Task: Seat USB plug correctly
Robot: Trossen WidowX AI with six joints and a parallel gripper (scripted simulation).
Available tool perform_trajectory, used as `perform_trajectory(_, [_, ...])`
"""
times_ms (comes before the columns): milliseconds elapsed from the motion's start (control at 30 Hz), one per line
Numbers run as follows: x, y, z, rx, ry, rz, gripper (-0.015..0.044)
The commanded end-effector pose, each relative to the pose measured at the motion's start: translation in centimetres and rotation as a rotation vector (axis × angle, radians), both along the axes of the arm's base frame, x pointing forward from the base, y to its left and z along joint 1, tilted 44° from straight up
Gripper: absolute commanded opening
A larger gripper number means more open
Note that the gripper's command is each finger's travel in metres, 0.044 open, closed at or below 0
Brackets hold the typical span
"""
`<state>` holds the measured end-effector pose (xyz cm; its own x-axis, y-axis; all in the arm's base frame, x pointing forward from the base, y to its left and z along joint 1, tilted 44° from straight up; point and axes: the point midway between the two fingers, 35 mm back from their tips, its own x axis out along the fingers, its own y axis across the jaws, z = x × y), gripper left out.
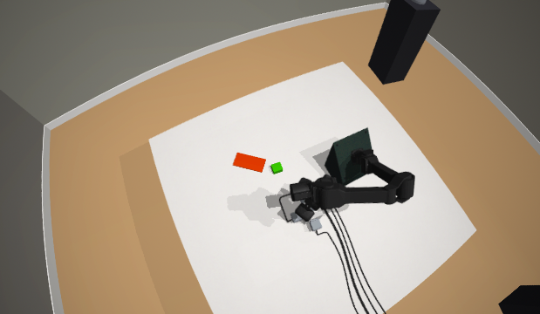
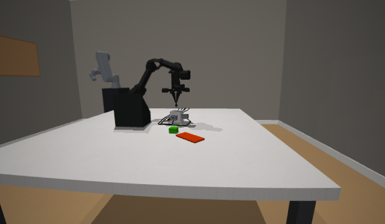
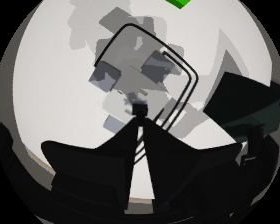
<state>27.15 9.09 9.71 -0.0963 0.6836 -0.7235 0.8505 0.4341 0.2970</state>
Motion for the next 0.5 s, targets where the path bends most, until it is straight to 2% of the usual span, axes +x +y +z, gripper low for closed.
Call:
perform_trajectory(0, [0.01, 0.00, -0.02, -0.009, 0.058, -0.062, 0.0000])
perform_trajectory(467, [0.01, 0.00, -0.02, -0.044, 0.309, -0.328, 0.0000])
